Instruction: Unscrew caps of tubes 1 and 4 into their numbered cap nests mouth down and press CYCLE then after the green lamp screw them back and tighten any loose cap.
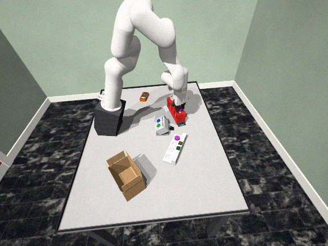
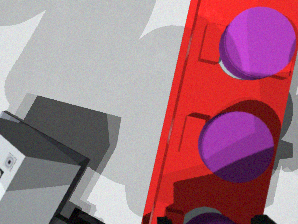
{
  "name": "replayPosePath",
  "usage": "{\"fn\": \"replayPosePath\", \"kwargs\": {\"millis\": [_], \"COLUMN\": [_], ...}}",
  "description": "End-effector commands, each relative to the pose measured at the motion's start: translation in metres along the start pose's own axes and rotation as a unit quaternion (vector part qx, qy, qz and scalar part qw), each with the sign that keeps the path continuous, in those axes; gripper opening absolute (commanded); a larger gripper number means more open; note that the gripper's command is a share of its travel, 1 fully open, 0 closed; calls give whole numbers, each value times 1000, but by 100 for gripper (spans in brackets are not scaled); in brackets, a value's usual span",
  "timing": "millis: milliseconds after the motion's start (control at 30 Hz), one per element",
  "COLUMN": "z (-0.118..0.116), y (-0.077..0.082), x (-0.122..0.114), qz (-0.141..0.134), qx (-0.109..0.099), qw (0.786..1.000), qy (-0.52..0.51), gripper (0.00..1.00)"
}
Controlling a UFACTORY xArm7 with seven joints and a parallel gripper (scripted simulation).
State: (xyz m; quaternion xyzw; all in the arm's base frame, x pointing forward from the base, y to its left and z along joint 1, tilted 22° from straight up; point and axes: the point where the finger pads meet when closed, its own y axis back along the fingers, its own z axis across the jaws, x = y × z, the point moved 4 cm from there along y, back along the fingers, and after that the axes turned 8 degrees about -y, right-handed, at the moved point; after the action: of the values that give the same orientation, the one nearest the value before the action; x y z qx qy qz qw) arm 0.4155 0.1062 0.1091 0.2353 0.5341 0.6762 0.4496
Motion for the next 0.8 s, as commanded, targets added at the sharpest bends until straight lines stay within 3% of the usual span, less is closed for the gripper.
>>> {"fn": "replayPosePath", "kwargs": {"millis": [0,133,167,433,467,767], "z": [1,1,1,1,1,1], "y": [1,1,1,1,1,1], "x": [1,1,1,1,1,1], "qz": [-13,-12,-13,-13,-13,-13], "qx": [-5,-6,-7,-7,-7,-7], "qw": [990,982,971,969,969,969], "qy": [-138,-188,-239,-246,-246,-246], "gripper": [46,46,46,46,0,0]}}
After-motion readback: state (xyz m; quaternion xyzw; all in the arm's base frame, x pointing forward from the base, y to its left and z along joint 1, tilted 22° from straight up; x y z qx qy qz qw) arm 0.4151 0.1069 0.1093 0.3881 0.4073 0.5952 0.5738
